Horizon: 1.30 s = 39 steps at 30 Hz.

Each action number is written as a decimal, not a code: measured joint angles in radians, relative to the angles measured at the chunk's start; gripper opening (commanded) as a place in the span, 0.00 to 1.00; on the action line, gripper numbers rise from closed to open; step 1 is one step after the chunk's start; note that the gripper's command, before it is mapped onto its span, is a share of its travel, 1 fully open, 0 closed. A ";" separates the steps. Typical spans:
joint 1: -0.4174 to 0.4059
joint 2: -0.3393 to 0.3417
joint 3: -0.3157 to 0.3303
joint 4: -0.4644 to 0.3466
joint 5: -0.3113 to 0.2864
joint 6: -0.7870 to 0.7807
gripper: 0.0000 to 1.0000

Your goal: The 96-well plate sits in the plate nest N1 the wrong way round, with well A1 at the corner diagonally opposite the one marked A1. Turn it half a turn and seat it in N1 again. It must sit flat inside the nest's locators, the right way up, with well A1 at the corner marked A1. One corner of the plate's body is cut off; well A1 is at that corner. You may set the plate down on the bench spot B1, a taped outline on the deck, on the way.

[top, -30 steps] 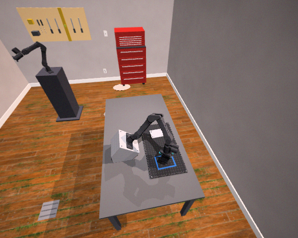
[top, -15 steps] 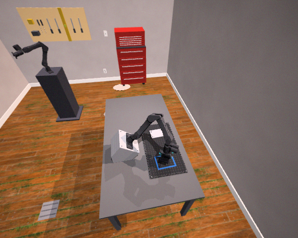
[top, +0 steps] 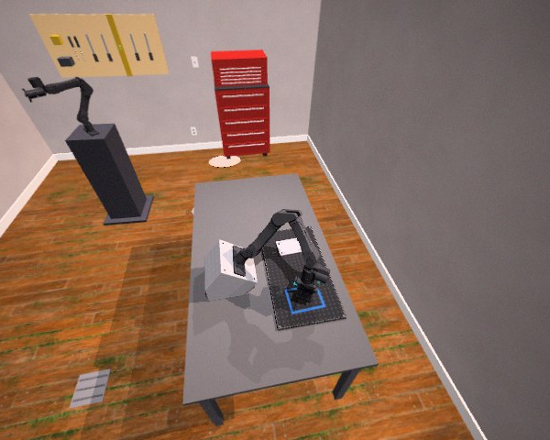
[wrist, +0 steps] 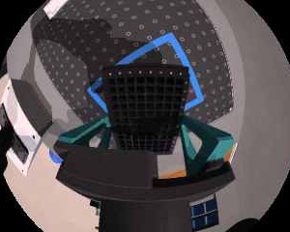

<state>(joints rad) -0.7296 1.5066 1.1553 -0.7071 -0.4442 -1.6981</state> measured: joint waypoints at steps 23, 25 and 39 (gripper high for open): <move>0.005 0.014 -0.009 0.025 0.000 0.008 0.00; 0.008 0.016 -0.010 0.031 0.000 0.010 0.00; 0.019 0.034 -0.021 0.063 0.004 0.021 0.00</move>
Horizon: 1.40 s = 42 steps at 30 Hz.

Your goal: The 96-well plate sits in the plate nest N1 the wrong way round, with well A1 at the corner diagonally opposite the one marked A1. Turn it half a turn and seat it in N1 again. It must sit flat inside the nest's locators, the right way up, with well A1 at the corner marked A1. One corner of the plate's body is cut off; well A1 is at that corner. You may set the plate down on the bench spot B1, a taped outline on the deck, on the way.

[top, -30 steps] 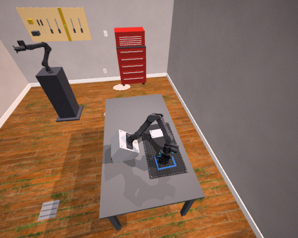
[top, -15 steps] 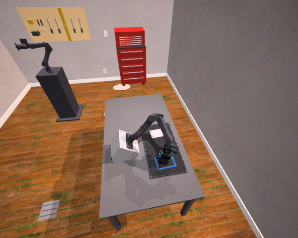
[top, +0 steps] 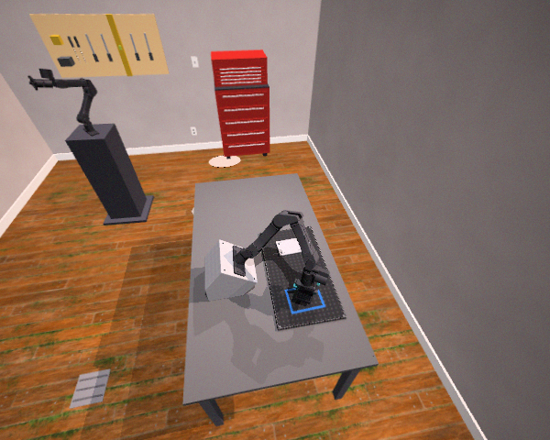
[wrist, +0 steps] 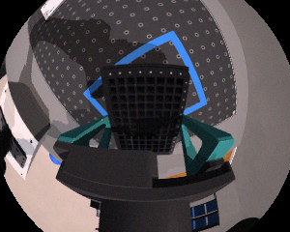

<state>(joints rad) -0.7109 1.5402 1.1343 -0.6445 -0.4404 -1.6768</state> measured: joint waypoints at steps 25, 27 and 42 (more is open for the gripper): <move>0.022 0.033 -0.016 0.059 0.010 0.021 0.00; 0.024 0.036 -0.017 0.064 0.011 0.022 0.00; 0.035 0.056 -0.024 0.097 0.017 0.034 0.00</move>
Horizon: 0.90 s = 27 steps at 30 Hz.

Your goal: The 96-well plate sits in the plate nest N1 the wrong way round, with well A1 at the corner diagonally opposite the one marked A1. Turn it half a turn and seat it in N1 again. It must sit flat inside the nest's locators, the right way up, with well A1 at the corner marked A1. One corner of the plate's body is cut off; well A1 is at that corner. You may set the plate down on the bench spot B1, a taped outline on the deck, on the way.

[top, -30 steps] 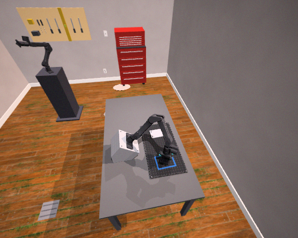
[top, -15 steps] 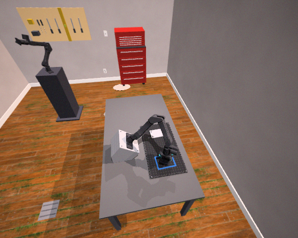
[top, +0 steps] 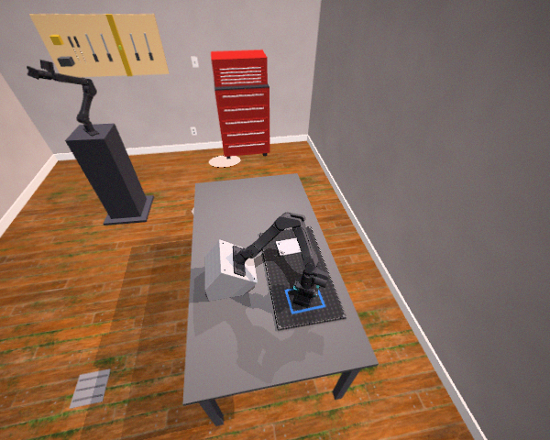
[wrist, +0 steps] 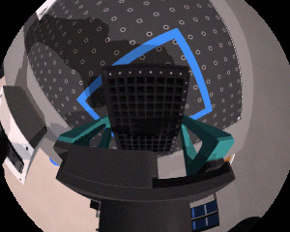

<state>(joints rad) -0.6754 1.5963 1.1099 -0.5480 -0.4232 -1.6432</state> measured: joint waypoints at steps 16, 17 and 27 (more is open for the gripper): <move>0.012 0.023 -0.007 0.034 0.006 0.011 0.00; 0.013 0.025 -0.007 0.037 0.007 0.012 0.00; 0.020 0.039 -0.011 0.056 0.011 0.019 0.00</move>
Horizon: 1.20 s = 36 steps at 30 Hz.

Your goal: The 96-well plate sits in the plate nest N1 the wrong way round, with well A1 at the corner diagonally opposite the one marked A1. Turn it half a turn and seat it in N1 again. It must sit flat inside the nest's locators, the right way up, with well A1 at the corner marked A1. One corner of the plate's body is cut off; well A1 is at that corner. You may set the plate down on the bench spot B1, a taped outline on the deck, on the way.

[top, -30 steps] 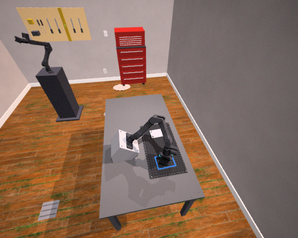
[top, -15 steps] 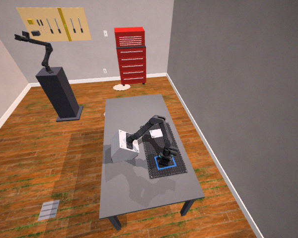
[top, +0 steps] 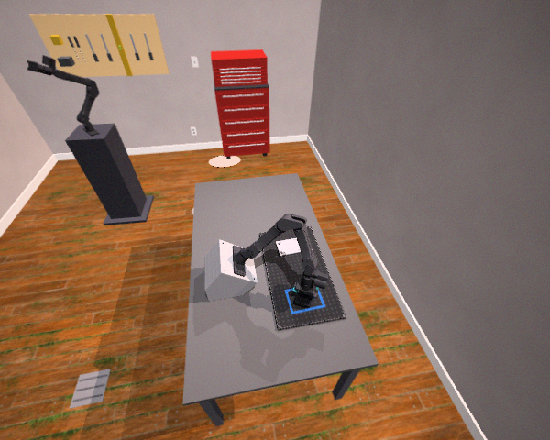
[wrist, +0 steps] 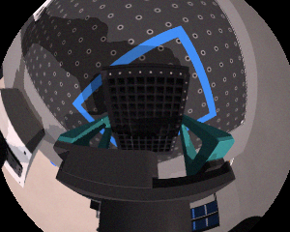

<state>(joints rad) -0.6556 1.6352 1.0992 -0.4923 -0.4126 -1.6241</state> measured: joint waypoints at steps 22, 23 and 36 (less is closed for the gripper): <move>0.017 0.035 -0.006 0.048 0.009 0.016 0.00; 0.018 0.037 -0.006 0.050 0.009 0.016 0.00; 0.027 0.056 -0.008 0.076 0.013 0.025 0.00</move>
<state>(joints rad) -0.6289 1.6917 1.0916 -0.4160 -0.3992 -1.5993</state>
